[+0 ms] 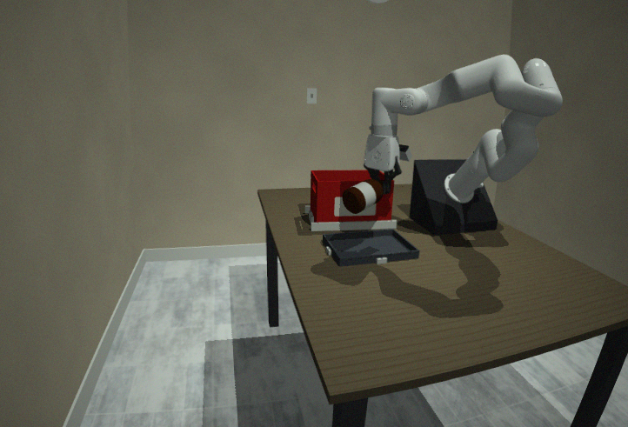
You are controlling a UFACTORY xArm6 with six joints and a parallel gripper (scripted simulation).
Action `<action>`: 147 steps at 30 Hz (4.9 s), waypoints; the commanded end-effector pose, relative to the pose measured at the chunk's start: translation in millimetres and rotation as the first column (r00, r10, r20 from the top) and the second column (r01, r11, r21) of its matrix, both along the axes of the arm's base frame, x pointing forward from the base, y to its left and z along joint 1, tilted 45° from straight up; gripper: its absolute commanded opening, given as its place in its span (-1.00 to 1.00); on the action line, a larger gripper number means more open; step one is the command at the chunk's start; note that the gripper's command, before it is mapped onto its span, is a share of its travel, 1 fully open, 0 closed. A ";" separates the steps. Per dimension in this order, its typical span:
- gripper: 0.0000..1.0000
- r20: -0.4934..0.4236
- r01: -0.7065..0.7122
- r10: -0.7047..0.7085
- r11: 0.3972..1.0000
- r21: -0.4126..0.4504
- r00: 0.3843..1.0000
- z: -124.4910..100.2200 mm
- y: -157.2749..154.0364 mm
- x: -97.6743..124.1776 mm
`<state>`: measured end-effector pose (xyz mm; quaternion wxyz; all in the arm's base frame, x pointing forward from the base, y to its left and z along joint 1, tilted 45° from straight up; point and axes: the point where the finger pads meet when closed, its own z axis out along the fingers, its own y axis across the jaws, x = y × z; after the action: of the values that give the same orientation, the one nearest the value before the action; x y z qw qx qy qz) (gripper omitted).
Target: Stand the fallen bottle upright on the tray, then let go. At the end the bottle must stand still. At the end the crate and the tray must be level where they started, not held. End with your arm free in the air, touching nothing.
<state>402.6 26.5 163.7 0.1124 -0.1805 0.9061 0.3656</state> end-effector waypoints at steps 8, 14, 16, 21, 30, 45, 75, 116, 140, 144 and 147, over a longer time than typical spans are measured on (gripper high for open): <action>-1.00 0.041 -0.036 0.036 0.999 -0.005 0.998 0.9 -0.9 0.9; -1.00 0.041 -0.036 0.036 0.999 -0.005 0.998 0.9 -0.9 0.9; -1.00 0.041 -0.036 0.036 0.999 -0.005 0.998 0.9 -0.9 0.9; -1.00 0.043 -0.038 0.038 0.999 -0.005 0.998 0.9 -0.9 0.9; -1.00 0.099 -0.094 0.095 0.995 -0.015 0.991 0.9 -0.9 0.9; -1.00 0.213 -0.209 0.214 0.977 -0.045 0.953 0.9 -0.8 0.9; -1.00 0.272 -0.269 0.277 0.961 -0.068 0.921 0.9 -0.8 0.9; -1.00 0.402 -0.400 0.419 0.907 -0.136 0.814 1.0 -0.8 0.9; -1.00 0.509 -0.507 0.542 0.833 -0.220 0.669 1.0 -0.8 0.9; -1.00 0.509 -0.507 0.542 0.833 -0.220 0.669 1.0 -0.8 0.9; -1.00 0.509 -0.507 0.542 0.833 -0.220 0.669 1.0 -0.8 0.9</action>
<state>402.6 26.5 163.7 0.2522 -0.5337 0.7539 0.2884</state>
